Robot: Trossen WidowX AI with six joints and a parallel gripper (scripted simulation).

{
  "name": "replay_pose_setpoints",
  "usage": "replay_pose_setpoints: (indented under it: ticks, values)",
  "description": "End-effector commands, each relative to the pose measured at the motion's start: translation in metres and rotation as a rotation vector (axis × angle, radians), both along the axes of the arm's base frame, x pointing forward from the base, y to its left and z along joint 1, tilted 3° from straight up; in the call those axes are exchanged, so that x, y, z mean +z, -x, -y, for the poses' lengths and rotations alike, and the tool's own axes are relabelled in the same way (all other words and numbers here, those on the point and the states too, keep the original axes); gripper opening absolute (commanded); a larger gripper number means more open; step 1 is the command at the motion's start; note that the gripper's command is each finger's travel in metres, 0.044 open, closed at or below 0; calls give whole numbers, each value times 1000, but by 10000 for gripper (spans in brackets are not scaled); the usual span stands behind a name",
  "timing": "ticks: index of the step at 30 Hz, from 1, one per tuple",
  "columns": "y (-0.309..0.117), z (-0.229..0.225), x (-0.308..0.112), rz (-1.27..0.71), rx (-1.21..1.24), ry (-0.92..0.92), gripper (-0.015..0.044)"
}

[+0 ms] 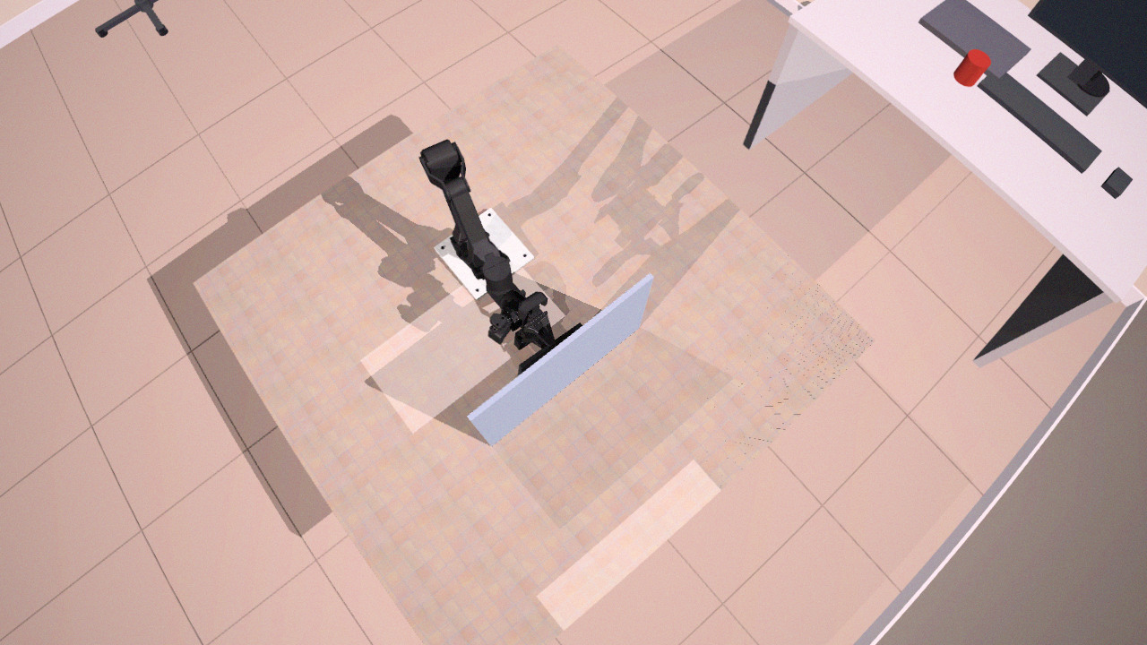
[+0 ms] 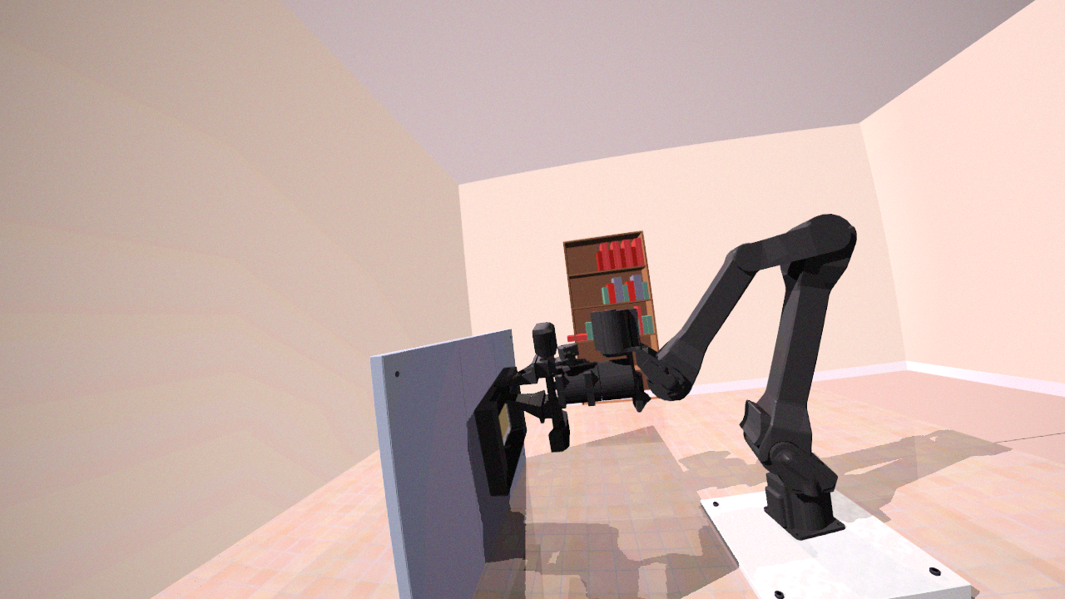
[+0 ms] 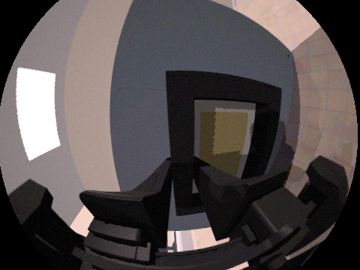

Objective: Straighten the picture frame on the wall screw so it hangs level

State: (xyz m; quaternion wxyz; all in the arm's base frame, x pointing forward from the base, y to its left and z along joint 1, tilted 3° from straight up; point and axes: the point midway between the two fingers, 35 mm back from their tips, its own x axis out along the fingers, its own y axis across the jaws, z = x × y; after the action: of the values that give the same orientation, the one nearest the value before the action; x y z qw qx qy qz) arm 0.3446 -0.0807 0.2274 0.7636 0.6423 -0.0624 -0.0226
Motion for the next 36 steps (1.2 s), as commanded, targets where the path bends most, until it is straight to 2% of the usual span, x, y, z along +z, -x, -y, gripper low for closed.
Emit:
replay_pose_setpoints:
  ticks: [1,36]
  values:
    - [1,-1,7,16,2,8,0]
    - [1,-2,13,16,2,8,0]
